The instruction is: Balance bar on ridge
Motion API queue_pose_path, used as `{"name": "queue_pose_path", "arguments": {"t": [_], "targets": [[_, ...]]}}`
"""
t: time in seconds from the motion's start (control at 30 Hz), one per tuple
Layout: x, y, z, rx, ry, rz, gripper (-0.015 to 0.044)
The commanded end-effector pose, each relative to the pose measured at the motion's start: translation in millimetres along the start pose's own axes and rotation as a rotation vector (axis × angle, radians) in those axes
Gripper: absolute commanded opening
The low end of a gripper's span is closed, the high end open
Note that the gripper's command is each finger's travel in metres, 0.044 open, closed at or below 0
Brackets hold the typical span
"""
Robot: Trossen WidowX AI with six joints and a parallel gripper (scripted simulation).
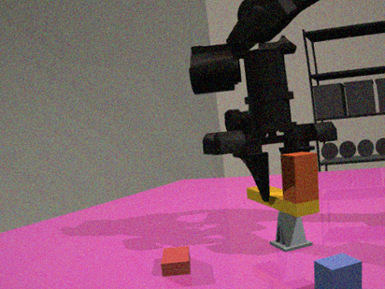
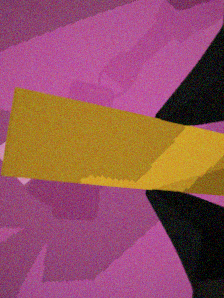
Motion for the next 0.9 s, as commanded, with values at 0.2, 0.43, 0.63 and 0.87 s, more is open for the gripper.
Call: {"name": "queue_pose_path", "arguments": {"t": [0.2,0.43,0.63,0.87], "targets": [[-0.1,0.1,-2.8,0.002,0.000,0.001,0.0000],[-0.1,0.0,-3.3,0.002,0.000,0.001,0.0000],[-0.2,-0.1,-2.4,0.002,0.000,0.001,0.0000],[-0.2,-0.2,-1.2,0.002,0.000,0.001,0.0000]]}}
Point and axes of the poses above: the point midway between the two fingers, 35 mm back from their tips, its own z axis back along the fingers, its own x axis across the jaws, y = z × x, the point moved 9 cm from there along z, back along the fingers, and after that the axes turned 7 degrees about z, right-handed, at the moved point
